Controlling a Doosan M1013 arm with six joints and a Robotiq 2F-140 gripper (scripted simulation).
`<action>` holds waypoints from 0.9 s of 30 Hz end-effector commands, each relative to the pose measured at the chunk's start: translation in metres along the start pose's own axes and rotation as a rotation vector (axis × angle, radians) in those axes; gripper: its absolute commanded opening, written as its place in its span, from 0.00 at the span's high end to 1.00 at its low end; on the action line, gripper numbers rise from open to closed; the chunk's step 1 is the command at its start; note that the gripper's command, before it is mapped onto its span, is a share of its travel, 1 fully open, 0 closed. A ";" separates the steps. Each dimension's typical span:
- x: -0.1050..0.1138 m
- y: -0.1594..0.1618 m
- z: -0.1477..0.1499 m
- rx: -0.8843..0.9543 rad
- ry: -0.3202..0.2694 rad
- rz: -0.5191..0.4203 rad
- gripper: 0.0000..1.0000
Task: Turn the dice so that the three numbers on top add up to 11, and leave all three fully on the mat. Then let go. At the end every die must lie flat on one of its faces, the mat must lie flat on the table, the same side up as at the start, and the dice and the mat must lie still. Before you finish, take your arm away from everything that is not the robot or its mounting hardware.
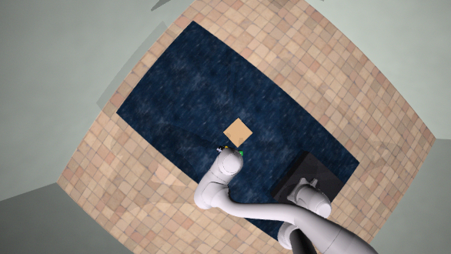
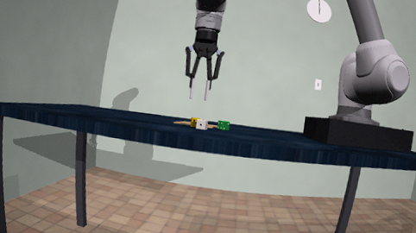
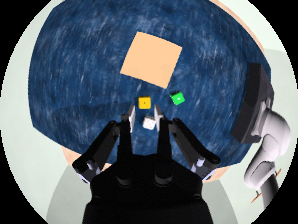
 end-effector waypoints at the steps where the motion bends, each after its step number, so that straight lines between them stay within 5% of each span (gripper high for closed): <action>1: 0.000 0.000 0.000 0.000 0.000 0.000 0.72; 27: -0.003 0.000 0.000 0.000 0.000 0.000 0.72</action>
Point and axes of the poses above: the point where the finger pads meet when closed, its own x axis back along the fingers, its own z axis across the jaws, y = z × x, the point moved 1 cm from there along x, back along the fingers, and after that the axes turned 8 degrees about x, right-handed, at the moved point
